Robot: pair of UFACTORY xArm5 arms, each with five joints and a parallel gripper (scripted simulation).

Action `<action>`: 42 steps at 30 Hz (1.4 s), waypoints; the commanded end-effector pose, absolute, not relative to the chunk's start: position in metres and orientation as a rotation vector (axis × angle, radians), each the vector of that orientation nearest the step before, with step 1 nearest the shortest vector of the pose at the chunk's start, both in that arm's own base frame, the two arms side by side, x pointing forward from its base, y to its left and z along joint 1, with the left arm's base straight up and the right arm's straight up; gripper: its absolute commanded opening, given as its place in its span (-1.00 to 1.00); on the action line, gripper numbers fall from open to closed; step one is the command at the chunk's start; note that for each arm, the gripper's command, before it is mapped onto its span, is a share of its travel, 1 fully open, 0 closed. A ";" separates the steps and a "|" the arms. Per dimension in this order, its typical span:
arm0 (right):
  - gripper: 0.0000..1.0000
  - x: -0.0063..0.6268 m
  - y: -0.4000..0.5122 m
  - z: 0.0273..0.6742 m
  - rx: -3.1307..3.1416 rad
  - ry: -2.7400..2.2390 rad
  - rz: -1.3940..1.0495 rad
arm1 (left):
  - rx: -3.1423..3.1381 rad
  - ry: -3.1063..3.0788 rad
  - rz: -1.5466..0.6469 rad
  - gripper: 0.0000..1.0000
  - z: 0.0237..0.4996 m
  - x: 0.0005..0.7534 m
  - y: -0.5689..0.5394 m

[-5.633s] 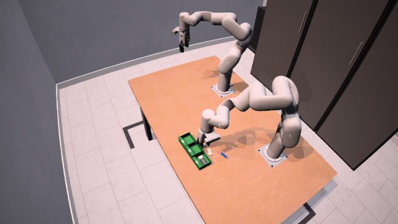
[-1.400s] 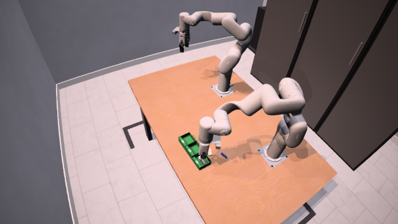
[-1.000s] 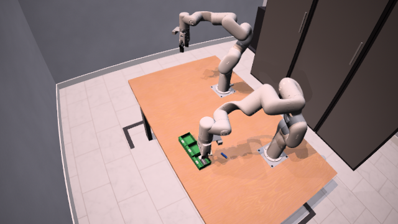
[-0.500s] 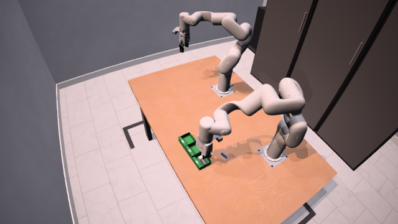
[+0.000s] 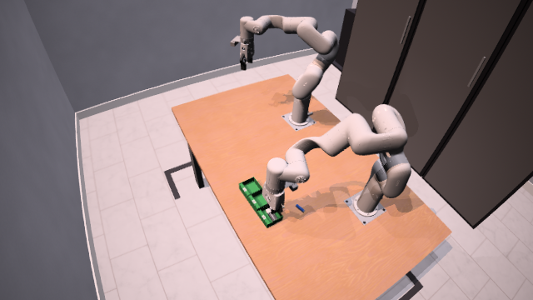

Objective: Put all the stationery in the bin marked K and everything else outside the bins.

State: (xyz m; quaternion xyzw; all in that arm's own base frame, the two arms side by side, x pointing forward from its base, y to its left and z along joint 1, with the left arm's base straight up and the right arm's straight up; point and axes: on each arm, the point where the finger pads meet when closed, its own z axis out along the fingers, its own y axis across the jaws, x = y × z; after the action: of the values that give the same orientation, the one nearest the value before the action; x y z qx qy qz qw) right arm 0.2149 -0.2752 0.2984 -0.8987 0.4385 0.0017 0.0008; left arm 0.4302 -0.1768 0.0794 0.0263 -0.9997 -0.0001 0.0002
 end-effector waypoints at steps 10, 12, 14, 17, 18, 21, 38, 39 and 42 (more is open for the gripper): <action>1.00 0.215 -0.276 0.300 -2.823 1.378 0.000 | 0.083 -3.144 0.002 -0.57 0.059 0.432 -0.177; 1.00 0.215 -0.276 0.300 -2.823 1.378 0.000 | 0.083 -3.144 0.002 -0.57 0.055 0.432 -0.177; 1.00 0.215 -0.276 0.300 -2.823 1.378 0.000 | 0.083 -3.144 0.002 -0.57 0.051 0.432 -0.177; 1.00 0.215 -0.276 0.300 -2.823 1.378 0.000 | 0.083 -3.144 0.002 -0.57 0.045 0.432 -0.177; 1.00 0.215 -0.276 0.300 -2.823 1.378 0.000 | 0.083 -3.144 0.002 -0.57 0.045 0.432 -0.177; 1.00 0.215 -0.276 0.300 -2.823 1.378 0.000 | 0.083 -3.144 0.002 -0.57 0.046 0.432 -0.177; 1.00 0.215 -0.276 0.300 -2.823 1.378 0.000 | 0.083 -3.144 0.002 -0.16 0.045 0.432 -0.177; 1.00 0.215 -0.276 0.300 -2.823 1.378 0.000 | 0.083 -3.144 0.002 -0.16 0.045 0.432 -0.177; 1.00 0.215 -0.276 0.300 -2.823 1.378 0.000 | 0.083 -3.144 0.003 -0.16 0.046 0.432 -0.177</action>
State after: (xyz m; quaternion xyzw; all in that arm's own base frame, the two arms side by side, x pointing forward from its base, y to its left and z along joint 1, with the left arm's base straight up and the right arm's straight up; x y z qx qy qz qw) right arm 0.2149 -0.2752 0.2984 -0.8987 0.4385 0.0017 0.0008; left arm 0.4305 -0.1768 0.0441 0.0263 -0.9997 0.0000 0.0000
